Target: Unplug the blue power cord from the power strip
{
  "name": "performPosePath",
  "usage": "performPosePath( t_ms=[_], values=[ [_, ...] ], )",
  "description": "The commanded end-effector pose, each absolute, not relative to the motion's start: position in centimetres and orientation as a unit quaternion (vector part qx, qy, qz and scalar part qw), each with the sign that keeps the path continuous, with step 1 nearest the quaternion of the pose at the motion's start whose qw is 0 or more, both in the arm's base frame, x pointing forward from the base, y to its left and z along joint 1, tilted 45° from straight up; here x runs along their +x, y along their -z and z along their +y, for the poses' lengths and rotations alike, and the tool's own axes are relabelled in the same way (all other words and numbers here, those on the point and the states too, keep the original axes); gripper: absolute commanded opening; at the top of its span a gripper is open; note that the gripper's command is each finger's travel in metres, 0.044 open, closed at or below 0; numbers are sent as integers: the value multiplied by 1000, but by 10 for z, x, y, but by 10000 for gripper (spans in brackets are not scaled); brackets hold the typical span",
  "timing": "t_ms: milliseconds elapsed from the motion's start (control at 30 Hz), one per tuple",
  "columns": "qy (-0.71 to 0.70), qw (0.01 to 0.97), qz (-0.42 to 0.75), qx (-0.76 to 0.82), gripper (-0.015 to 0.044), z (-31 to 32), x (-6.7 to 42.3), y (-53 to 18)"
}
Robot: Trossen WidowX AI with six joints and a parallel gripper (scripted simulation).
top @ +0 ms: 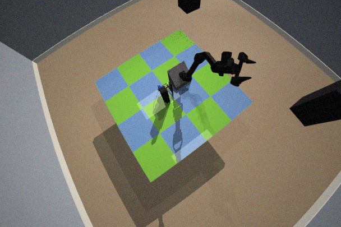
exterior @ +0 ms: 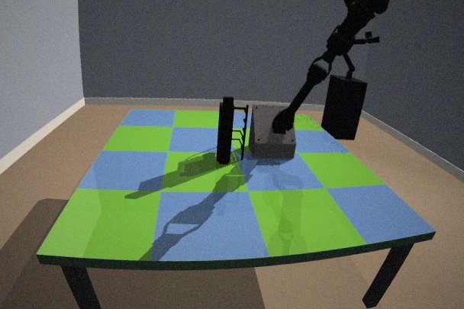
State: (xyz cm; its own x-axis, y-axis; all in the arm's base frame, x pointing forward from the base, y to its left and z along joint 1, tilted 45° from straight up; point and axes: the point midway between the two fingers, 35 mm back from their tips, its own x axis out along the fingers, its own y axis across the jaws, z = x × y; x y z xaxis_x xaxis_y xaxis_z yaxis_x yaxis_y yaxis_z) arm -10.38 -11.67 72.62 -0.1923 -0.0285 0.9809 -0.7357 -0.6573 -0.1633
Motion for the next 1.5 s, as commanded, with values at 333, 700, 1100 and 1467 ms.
performPosePath(
  t_ms=[333, 700, 1100, 1467],
  values=[
    [-661, 421, -263, 563, 160, 2, -35, -734],
    [-557, 626, -145, 526, 160, 124, 108, -689],
    [-390, 780, 15, 490, 160, 169, 279, -573],
    [-206, 836, 183, 475, 160, 130, 399, -424]
  ],
)
